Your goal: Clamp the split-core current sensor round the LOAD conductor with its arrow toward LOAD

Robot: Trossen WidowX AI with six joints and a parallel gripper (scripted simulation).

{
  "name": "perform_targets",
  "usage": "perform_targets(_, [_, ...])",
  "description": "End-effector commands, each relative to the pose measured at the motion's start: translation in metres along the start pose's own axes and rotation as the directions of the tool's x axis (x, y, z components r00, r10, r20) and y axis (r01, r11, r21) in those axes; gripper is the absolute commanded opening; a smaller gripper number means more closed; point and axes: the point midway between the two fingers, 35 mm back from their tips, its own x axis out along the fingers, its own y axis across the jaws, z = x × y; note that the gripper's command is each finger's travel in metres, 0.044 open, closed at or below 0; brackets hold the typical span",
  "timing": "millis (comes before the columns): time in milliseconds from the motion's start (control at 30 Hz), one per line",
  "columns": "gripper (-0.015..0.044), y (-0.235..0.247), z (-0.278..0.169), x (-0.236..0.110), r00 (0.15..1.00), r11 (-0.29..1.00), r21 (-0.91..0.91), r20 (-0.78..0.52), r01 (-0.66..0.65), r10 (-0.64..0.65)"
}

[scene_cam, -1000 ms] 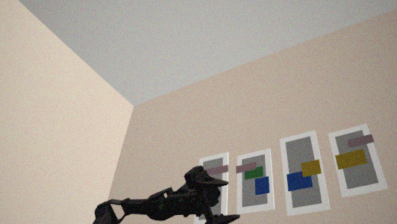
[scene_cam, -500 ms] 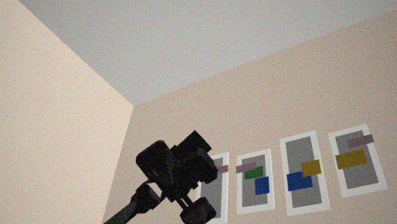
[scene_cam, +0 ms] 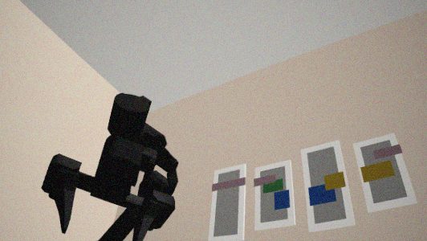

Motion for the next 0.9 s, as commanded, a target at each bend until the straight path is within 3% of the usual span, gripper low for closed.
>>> perform_targets(0, [0.0440,0.002,0.003,0.000,1.000,1.000,-0.006,-0.002,-0.013,0.013])
perform_targets(400, [0.0440,0.002,0.003,0.000,1.000,1.000,-0.006,-0.002,-0.013,0.013])
perform_targets(467, [0.0387,0.010,-0.004,0.000,1.000,1.000,-0.008,-0.008,-0.014,0.014])
perform_targets(600, [0.0284,0.050,-0.046,-0.001,0.999,1.000,-0.018,-0.043,-0.022,0.021])
perform_targets(867, [0.0284,0.103,-0.152,0.004,0.993,0.999,-0.038,-0.117,-0.035,0.031])
